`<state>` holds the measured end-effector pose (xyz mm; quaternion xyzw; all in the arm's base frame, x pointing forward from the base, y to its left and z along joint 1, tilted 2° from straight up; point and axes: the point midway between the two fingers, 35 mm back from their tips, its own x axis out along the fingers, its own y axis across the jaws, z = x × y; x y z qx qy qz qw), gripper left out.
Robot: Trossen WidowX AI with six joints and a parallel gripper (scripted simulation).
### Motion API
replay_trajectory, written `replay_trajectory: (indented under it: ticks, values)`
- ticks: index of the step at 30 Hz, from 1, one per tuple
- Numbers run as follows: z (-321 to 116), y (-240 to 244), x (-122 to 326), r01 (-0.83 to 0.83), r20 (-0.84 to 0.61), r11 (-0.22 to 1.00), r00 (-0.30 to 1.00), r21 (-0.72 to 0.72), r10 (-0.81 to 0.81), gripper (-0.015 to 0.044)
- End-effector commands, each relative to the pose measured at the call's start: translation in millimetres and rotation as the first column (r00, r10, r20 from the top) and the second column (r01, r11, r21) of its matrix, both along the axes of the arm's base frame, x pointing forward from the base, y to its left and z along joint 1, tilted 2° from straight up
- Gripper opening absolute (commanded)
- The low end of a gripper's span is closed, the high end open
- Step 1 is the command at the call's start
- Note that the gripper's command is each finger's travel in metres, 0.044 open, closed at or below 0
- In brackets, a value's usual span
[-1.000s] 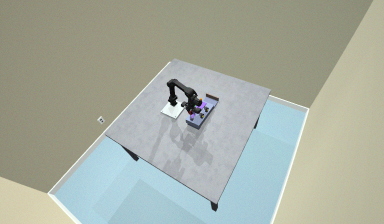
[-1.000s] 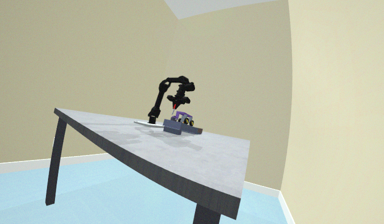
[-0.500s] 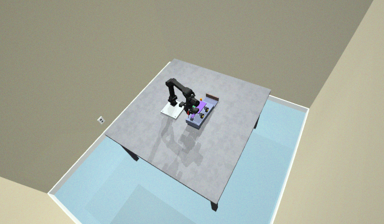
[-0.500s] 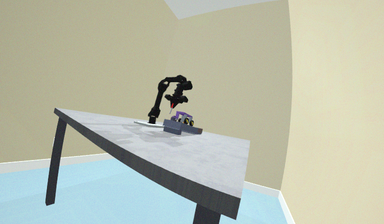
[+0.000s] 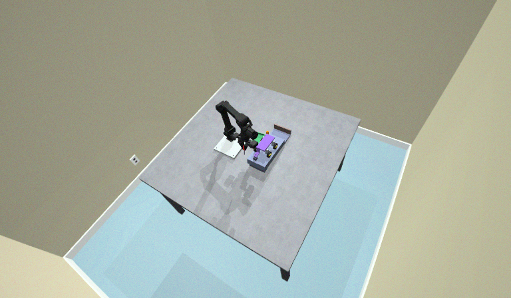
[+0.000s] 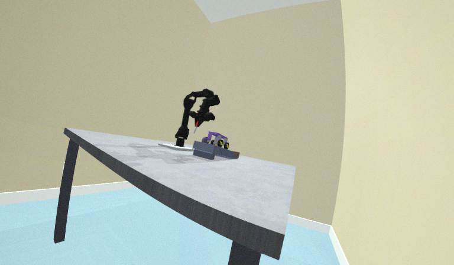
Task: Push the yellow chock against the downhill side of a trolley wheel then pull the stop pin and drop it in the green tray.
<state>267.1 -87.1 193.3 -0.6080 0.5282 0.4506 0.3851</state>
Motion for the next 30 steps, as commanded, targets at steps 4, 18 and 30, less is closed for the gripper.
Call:
replay_trajectory:
  ticks: [4, 18, 30]
  values:
    - [-0.4, -2.3, -14.8, -0.006, 0.0, 1.0, 1.0, 0.001, 0.006, 0.0]
    - [-8.7, 44.7, -18.5, -0.006, 0.0, 1.0, 1.0, 0.005, 0.006, 0.0]
    - [-16.5, 95.6, -23.9, -0.006, -0.001, 1.0, 1.0, 0.01, 0.006, 0.0]
